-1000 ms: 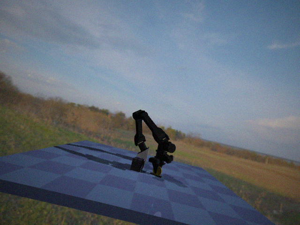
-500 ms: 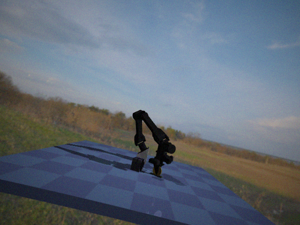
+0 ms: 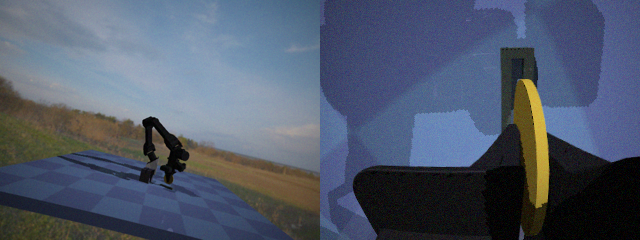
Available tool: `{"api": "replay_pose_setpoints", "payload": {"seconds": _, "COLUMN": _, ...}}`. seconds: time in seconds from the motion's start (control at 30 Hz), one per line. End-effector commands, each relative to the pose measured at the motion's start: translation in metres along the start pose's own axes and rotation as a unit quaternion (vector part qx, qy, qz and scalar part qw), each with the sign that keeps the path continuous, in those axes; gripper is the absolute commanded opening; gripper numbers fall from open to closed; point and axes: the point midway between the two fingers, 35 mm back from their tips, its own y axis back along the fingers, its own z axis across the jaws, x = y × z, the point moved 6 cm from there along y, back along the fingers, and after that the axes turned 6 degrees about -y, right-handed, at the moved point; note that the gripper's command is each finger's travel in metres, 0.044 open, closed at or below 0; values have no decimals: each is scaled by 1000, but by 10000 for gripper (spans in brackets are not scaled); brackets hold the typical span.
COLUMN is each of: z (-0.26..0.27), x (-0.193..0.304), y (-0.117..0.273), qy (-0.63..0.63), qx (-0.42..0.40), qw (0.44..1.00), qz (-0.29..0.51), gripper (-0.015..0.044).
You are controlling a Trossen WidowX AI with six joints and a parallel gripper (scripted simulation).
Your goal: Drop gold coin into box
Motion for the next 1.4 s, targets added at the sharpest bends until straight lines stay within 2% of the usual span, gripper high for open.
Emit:
{"api": "replay_pose_setpoints", "payload": {"seconds": 0.0, "z": -3, "x": -1, "y": 14, "qy": -7, "qx": 1, "qw": 1000, "qz": -8, "gripper": 0}}
{"api": "replay_pose_setpoints", "payload": {"seconds": 0.9, "z": -1, "x": 3, "y": 74, "qy": -9, "qx": 0, "qw": 1000, "qz": -7, "gripper": 0}}
{"api": "replay_pose_setpoints", "payload": {"seconds": 1.37, "z": -3, "x": 6, "y": 74, "qy": -235, "qx": -2, "qw": 972, "qz": -7, "gripper": 0}}
